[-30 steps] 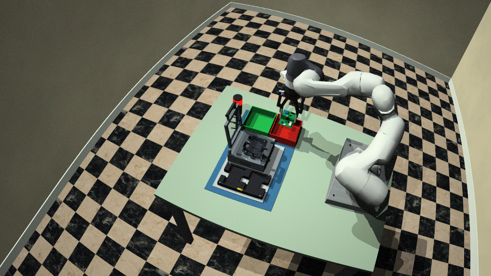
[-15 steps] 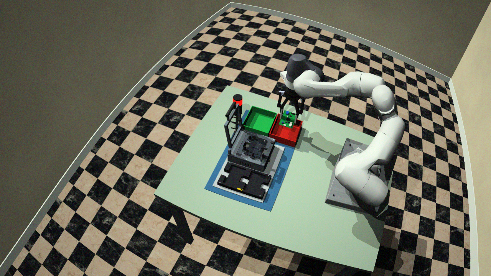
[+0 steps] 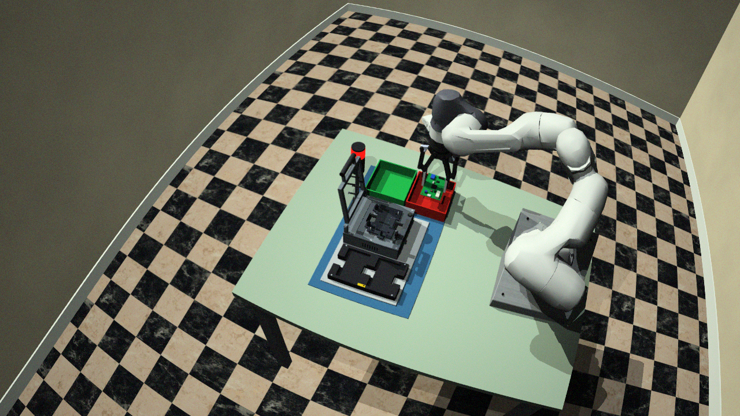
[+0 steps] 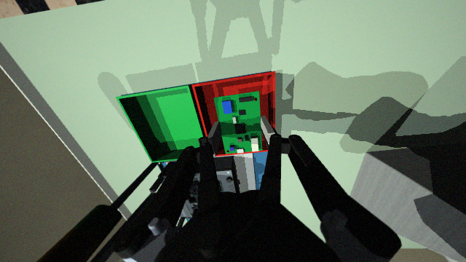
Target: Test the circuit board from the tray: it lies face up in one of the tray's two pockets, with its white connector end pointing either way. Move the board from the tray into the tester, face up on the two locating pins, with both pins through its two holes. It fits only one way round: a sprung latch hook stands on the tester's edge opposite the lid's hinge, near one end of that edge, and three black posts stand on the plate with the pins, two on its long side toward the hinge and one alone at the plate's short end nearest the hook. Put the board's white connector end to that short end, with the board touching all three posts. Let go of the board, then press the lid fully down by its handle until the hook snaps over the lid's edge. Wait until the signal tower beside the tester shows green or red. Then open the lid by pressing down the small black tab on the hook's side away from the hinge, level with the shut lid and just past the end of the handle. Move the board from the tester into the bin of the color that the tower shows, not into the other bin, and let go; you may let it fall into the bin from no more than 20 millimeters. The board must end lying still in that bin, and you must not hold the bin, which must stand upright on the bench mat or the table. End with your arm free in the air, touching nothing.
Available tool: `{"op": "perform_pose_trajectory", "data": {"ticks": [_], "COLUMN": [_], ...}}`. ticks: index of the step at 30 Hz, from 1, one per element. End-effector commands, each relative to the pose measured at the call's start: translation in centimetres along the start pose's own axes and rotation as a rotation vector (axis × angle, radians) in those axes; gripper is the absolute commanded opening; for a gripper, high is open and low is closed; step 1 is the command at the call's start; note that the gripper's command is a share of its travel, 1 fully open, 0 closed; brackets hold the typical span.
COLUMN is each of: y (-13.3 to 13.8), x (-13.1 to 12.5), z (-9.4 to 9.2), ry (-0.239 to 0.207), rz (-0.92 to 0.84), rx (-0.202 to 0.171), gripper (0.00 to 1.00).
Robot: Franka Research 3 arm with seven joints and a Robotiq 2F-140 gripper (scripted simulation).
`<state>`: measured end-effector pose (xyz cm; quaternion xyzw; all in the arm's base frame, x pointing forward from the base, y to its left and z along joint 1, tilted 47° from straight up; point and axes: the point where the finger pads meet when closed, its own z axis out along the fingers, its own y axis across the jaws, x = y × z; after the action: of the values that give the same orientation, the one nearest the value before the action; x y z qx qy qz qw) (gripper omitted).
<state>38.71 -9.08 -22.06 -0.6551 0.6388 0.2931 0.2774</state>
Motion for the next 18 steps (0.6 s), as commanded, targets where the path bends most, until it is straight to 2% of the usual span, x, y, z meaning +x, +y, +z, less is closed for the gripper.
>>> {"op": "perform_pose_trajectory", "data": {"ticks": [1,12,18], "y": [-0.3,-0.3,-0.3], "x": [0.0,0.1,0.1], "z": [1.0,4.2,5.0], "ry": [0.004,0.004,0.004], "rz": [0.001,0.001,0.001], "rx": [0.009,0.009,0.009], "gripper": [0.46,0.46,0.46]}}
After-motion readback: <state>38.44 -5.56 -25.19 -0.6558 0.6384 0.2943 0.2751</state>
